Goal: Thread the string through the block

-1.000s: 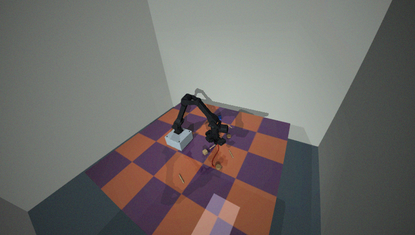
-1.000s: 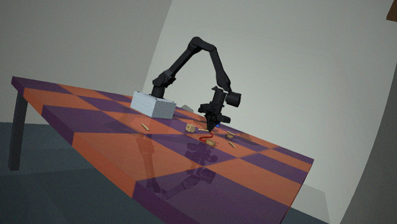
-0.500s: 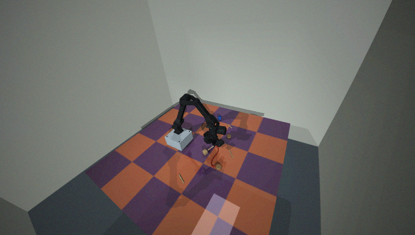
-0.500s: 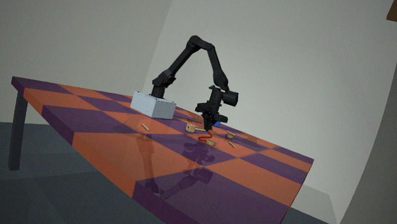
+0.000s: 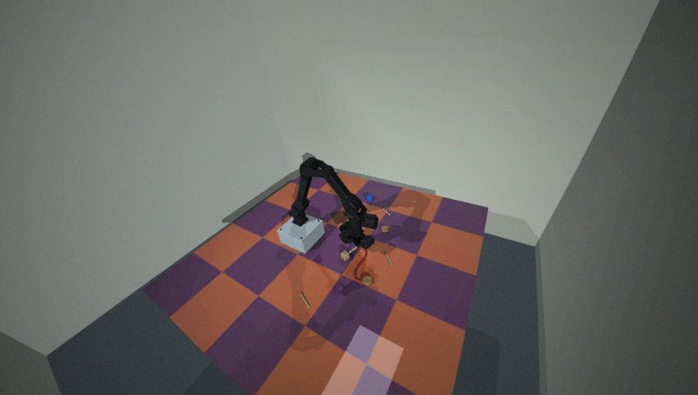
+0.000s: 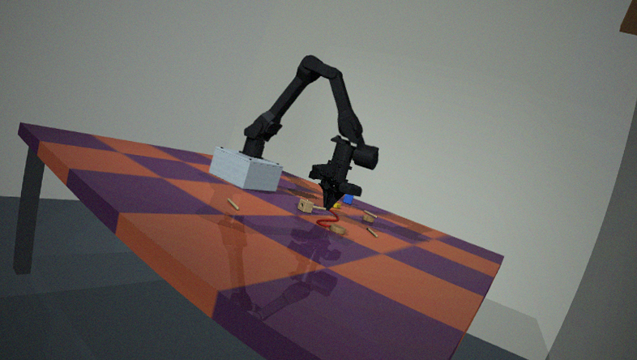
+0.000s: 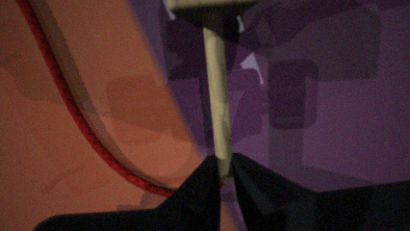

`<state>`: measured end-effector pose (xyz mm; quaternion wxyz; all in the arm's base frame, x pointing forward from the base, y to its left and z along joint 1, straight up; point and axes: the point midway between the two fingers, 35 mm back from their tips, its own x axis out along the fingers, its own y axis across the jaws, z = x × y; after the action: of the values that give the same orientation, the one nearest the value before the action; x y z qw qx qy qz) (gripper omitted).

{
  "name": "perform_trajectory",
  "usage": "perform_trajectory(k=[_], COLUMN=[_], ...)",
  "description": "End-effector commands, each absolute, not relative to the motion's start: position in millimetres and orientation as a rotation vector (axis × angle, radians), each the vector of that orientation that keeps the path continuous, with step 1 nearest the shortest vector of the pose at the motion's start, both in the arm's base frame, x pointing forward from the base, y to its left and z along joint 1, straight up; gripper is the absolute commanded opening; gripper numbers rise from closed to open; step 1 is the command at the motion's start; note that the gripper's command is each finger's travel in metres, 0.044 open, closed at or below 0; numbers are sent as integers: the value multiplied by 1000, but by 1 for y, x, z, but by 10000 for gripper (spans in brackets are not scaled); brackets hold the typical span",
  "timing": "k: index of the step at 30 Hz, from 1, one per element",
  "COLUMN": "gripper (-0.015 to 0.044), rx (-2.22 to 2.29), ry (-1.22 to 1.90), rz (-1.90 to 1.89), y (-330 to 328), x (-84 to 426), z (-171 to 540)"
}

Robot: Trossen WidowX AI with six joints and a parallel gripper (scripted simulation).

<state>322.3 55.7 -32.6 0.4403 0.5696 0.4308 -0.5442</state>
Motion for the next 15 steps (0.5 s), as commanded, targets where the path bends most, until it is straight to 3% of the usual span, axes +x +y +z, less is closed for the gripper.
perform_trajectory(k=[1, 15], gripper=[0, 0], rx=[1416, 1416], ry=[1075, 1074], rz=[-1349, -1350], y=[51, 30], x=[320, 315], z=[-33, -33])
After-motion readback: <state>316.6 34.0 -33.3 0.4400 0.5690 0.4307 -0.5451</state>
